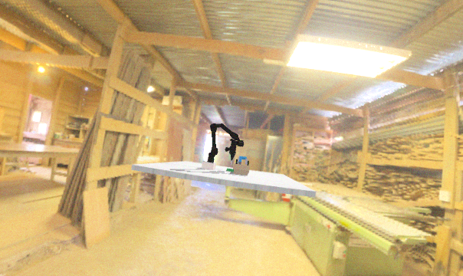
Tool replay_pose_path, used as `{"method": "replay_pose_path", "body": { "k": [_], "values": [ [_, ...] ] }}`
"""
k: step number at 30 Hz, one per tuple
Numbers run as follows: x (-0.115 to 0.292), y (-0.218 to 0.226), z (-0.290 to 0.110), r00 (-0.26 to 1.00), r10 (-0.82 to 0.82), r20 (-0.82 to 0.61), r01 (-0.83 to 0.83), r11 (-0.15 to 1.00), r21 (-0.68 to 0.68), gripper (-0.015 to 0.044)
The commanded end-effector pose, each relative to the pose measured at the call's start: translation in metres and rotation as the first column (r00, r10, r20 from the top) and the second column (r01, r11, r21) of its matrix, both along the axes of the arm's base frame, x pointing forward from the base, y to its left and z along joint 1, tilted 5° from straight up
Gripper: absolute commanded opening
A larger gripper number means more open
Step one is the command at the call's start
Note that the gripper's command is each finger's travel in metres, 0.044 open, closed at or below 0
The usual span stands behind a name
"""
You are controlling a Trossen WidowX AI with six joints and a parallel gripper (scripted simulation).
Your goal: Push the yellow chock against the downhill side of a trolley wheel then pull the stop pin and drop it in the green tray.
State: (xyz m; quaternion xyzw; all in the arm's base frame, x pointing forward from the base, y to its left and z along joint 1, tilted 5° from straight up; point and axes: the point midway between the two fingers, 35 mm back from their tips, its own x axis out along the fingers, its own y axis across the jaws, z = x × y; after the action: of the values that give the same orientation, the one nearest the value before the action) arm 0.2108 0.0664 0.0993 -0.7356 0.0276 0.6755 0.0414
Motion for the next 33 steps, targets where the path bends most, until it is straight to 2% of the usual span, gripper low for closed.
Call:
{"method": "replay_pose_path", "body": {
  "k": [1,9,25,32,33],
  "values": [
    [0.000,0.001,-0.006,1.000,0.008,0.016,-0.009,0.998,0.065,0.0000],
    [0.003,0.010,-0.031,0.999,0.014,0.032,-0.019,0.989,0.145,0.0000],
    [0.008,0.027,-0.059,0.999,0.015,0.032,-0.019,0.989,0.150,0.0000],
    [0.008,0.024,-0.059,0.999,0.015,0.032,-0.019,0.989,0.149,0.0184],
    [0.008,0.023,-0.059,0.999,0.015,0.032,-0.019,0.989,0.149,0.0190]
  ]
}}
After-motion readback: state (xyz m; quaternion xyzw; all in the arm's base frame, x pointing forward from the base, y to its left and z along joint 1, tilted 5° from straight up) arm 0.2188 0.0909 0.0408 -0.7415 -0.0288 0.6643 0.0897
